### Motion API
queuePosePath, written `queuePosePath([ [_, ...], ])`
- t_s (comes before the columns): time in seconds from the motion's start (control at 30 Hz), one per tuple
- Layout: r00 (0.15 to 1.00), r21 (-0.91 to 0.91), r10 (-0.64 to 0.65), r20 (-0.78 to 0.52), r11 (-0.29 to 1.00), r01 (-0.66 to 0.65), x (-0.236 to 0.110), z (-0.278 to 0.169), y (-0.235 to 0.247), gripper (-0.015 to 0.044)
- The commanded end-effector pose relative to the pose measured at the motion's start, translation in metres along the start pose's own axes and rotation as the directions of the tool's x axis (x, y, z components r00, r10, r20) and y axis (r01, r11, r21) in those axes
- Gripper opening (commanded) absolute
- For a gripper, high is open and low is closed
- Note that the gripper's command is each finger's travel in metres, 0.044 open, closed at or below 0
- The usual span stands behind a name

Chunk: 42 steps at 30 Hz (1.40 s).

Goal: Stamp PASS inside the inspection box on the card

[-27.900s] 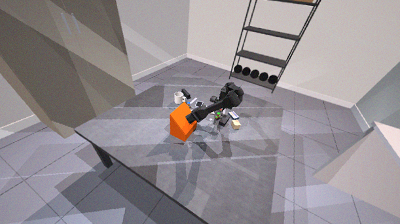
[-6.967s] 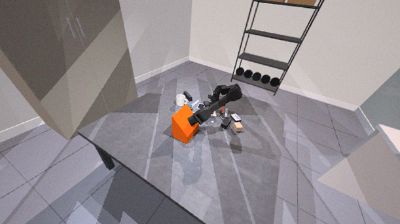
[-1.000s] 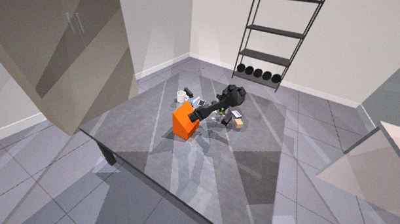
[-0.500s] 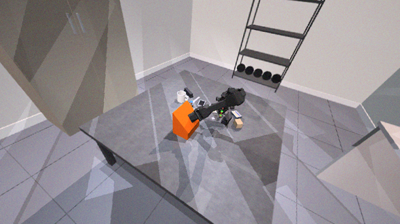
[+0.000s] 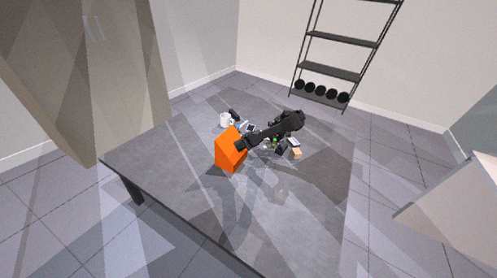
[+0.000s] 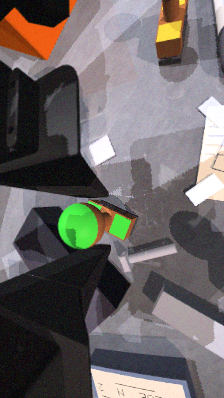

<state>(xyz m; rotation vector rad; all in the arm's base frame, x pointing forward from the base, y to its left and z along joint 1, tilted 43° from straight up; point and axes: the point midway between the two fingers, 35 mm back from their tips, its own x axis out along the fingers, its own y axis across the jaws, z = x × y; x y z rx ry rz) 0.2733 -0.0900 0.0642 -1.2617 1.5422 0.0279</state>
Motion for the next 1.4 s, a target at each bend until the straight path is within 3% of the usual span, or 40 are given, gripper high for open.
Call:
queuePosePath([
  [0.0, 1.0, 0.001, 0.0, -0.001, 1.0, 0.0, 0.0, 0.0, 0.0, 0.0259],
  [0.13, 1.0, 0.001, 0.004, 0.003, 1.0, -0.004, -0.01, 0.003, -0.001, 0.0259],
  [0.37, 1.0, -0.006, 0.01, 0.003, 1.0, -0.01, -0.114, 0.002, 0.0, 0.0259],
  [1.37, 1.0, -0.01, 0.006, 0.002, 1.0, -0.006, -0.117, 0.001, -0.001, 0.0259],
])
